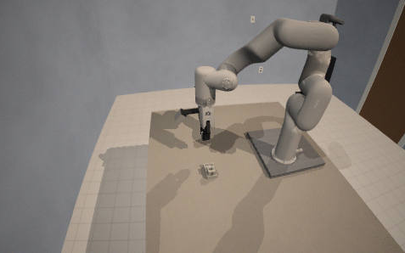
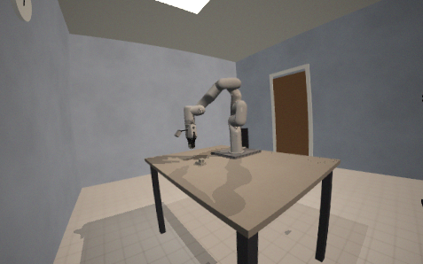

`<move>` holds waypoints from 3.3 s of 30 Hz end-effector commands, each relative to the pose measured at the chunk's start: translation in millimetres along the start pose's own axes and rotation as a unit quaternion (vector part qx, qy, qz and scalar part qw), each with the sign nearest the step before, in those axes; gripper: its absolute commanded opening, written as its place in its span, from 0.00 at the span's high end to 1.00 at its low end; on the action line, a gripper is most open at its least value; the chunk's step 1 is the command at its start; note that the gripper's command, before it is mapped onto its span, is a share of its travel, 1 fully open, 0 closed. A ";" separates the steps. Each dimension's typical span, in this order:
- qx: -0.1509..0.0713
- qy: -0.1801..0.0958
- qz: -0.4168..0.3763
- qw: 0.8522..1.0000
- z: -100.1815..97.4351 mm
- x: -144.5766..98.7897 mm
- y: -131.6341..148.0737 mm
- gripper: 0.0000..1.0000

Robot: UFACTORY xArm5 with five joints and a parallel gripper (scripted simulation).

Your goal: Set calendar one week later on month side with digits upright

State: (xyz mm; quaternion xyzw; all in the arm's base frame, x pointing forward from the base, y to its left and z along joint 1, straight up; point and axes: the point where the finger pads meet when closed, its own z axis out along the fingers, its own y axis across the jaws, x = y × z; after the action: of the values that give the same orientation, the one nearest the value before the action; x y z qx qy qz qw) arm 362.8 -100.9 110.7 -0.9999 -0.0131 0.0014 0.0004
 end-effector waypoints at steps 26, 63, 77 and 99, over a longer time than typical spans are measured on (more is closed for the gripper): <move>0.000 0.001 0.003 1.000 51.5 1.2 0.5 0.73; 0.000 0.001 0.003 1.000 94.4 1.4 0.4 0.73; 0.000 0.001 0.003 1.000 94.4 1.4 0.4 0.73; 0.000 0.001 0.003 1.000 94.4 1.4 0.4 0.73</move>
State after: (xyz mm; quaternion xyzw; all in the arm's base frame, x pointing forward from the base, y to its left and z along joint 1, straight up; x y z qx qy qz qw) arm 362.7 -100.9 15.3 -0.9999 -0.0103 0.0015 0.0004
